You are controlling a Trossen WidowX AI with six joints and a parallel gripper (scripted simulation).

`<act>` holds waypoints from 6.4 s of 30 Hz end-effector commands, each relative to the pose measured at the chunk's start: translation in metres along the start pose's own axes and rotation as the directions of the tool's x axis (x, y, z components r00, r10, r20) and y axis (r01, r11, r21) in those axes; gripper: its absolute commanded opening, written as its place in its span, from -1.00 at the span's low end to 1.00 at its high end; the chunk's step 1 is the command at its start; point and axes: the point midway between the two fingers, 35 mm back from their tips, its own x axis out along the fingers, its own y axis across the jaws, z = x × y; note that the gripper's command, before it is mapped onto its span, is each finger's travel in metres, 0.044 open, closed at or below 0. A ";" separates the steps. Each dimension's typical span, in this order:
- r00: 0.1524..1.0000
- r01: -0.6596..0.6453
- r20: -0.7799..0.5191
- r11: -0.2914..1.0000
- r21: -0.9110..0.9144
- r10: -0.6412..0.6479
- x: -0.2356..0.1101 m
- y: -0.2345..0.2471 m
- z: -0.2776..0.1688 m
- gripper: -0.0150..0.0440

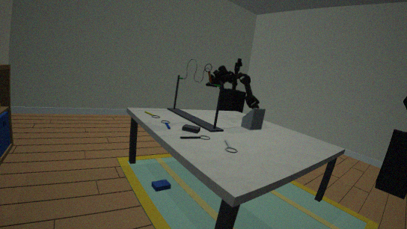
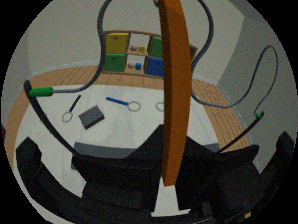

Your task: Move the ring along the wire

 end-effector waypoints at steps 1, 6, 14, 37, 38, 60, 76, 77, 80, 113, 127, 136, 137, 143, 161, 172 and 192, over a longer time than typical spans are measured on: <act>0.999 0.048 0.004 0.995 -0.089 -0.048 0.001 -0.007 -0.003 -1.00; 0.994 0.106 0.025 0.976 -0.191 -0.103 0.001 -0.015 -0.001 -1.00; 0.980 0.197 0.070 0.918 -0.345 -0.184 0.001 -0.029 0.002 -1.00; 0.915 0.397 0.226 0.648 -0.651 -0.333 -0.005 -0.057 0.020 -1.00; 0.911 0.405 0.235 0.631 -0.662 -0.338 -0.005 -0.058 0.021 -1.00; 0.811 0.539 0.433 0.215 -0.814 -0.394 -0.017 -0.074 0.047 -1.00; 0.784 0.558 0.480 0.109 -0.823 -0.393 -0.015 -0.076 0.043 -1.00; 0.786 0.557 0.477 0.114 -0.823 -0.394 -0.015 -0.076 0.041 -1.00; 0.792 0.553 0.465 0.142 -0.821 -0.395 -0.012 -0.075 0.036 -1.00; 0.925 0.379 0.264 0.692 -0.614 -0.272 0.035 -0.031 -0.042 -1.00; 0.966 0.249 0.174 0.874 -0.416 -0.192 0.045 0.008 -0.068 -1.00; 0.985 0.147 0.122 0.958 -0.248 -0.120 0.048 0.041 -0.080 -1.00; 0.987 0.136 0.117 0.964 -0.228 -0.112 0.048 0.045 -0.081 -1.00; 0.993 0.077 0.094 0.989 -0.124 -0.065 0.048 0.065 -0.085 -1.00; 0.997 -0.049 0.062 0.993 0.107 0.042 0.042 0.112 -0.085 -1.00; 0.996 -0.083 0.058 0.982 0.172 0.074 0.037 0.133 -0.082 -1.00; 0.995 -0.092 0.058 0.978 0.189 0.082 0.032 0.154 -0.078 -1.00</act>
